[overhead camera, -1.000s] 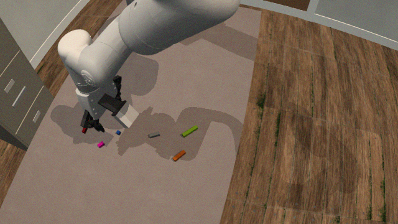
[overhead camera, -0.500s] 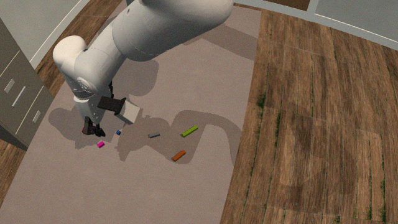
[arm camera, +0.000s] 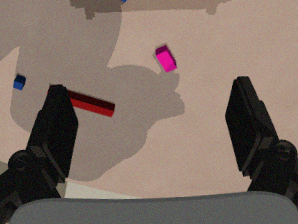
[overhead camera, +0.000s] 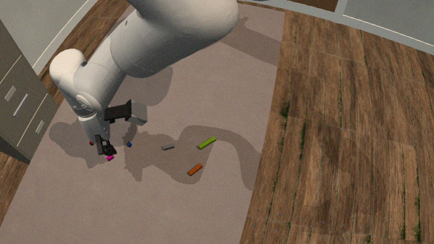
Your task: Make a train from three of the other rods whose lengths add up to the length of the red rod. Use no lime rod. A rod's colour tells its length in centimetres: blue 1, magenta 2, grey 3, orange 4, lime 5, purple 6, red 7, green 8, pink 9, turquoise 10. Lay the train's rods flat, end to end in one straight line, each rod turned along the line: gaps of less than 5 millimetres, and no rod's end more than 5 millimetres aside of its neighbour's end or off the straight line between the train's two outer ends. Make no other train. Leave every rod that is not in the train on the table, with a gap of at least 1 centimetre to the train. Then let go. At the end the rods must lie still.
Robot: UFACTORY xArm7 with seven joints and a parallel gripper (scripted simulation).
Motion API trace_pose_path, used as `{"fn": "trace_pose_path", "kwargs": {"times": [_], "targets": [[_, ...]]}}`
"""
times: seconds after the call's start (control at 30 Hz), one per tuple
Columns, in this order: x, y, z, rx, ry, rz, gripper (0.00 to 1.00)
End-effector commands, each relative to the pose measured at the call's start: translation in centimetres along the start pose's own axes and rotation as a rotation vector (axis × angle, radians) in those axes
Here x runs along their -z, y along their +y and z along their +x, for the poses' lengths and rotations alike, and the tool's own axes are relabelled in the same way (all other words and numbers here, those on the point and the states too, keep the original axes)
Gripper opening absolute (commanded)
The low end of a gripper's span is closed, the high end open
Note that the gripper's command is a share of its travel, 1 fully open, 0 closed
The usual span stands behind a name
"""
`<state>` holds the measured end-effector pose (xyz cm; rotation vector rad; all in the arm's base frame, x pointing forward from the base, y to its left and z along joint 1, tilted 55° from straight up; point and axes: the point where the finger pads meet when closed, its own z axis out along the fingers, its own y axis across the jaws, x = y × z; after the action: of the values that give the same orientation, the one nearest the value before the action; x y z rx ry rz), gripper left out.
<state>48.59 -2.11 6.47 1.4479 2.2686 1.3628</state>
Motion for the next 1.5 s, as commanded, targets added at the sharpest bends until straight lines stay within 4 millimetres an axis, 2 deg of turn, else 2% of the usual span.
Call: {"fn": "trace_pose_path", "kwargs": {"times": [0.0,0.33,0.47,0.5,1.47], "targets": [[-0.2,0.4,-0.9,0.166,-0.007,-0.012,1.00],[-0.7,0.9,-2.2,0.430,-0.011,-0.011,1.00],[-0.8,1.0,-2.3,0.456,-0.011,-0.010,1.00],[-0.8,1.0,-2.3,0.456,-0.011,-0.010,0.24],[-0.8,1.0,-2.3,0.456,-0.011,-0.010,0.24]]}}
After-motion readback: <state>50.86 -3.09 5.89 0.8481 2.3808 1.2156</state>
